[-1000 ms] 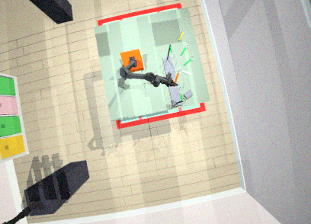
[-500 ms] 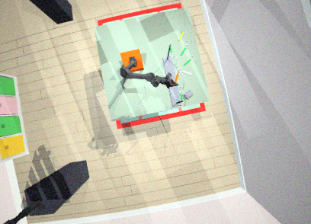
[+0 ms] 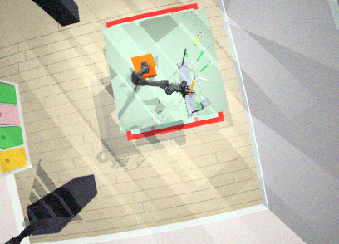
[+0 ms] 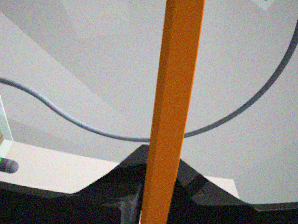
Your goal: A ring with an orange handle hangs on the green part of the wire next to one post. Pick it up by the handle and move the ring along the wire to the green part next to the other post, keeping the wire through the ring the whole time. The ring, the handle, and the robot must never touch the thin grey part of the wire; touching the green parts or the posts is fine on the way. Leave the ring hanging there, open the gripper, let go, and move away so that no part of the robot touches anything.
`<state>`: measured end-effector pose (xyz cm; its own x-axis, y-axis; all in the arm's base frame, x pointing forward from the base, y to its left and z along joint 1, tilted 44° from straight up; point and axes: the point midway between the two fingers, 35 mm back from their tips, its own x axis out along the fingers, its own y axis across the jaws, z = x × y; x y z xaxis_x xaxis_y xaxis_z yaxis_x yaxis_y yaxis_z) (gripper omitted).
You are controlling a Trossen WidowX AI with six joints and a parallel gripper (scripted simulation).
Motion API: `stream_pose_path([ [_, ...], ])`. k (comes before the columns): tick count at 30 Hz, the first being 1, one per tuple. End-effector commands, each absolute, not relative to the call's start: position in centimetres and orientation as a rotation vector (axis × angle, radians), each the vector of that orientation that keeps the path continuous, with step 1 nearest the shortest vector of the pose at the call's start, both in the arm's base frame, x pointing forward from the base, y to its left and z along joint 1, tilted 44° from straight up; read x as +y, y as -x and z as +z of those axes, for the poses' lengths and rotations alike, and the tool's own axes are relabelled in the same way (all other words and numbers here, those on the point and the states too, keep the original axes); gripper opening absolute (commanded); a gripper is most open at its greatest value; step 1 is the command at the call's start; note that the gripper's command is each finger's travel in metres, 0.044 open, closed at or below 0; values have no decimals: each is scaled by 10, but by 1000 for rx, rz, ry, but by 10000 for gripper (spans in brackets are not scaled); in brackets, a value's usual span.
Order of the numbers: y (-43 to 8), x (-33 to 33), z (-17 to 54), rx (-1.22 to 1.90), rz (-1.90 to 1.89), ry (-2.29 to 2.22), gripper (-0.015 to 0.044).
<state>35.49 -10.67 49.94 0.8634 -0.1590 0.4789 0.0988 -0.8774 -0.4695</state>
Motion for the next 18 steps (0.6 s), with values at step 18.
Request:
stream_pose_path([
  [18, -356, -103, 499, -43, -758, 2766, -150],
])
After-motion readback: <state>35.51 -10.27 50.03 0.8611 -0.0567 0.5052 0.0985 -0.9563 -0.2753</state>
